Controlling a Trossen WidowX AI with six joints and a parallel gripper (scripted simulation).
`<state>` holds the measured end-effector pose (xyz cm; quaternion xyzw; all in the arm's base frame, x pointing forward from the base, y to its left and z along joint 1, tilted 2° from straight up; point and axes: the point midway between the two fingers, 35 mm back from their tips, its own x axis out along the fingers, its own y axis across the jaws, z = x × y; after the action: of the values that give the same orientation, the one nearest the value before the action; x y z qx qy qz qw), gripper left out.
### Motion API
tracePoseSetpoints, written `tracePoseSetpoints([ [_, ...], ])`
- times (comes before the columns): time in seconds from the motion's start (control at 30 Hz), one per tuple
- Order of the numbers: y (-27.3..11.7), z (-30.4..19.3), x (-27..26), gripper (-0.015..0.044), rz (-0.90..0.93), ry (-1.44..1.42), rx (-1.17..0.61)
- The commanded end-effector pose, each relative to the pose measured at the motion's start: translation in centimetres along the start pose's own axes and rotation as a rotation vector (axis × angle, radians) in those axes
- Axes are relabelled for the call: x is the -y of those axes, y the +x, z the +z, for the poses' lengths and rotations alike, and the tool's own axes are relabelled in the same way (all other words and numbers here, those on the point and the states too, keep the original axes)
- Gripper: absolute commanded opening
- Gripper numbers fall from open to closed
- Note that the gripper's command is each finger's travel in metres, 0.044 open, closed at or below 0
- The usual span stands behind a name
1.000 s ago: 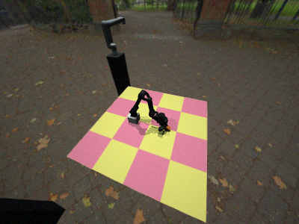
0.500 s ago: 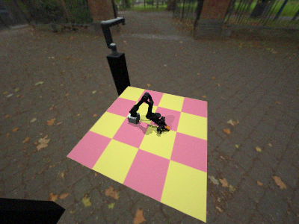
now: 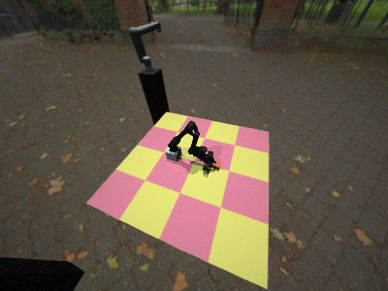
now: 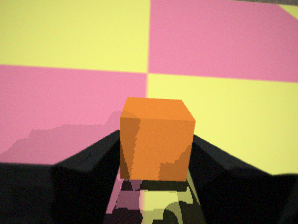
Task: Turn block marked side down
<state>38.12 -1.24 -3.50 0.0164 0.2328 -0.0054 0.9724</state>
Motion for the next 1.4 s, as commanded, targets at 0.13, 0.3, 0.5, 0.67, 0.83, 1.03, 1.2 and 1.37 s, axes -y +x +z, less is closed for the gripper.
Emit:
tracePoseSetpoints([
  [0.13,-0.01,0.01,0.0,0.0053,-0.001,0.006,0.002],
  [0.3,-0.01,0.01,0.0,0.0184,-0.001,0.006,0.002],
  [0.5,-0.01,0.01,0.0,0.0341,-0.001,0.006,0.002],
  [0.67,-0.01,0.01,0.0,0.044,-0.001,0.006,0.002],
  [0.83,-0.01,0.01,0.0,0.044,-0.001,0.006,0.002],
  [1.03,-0.01,0.01,0.0,0.044,-0.001,0.006,0.002],
  [1.2,-0.01,0.01,0.0,0.044,-0.001,0.006,0.002],
  [1.37,-0.01,0.01,0.0,0.044,-0.001,0.006,0.002],
])
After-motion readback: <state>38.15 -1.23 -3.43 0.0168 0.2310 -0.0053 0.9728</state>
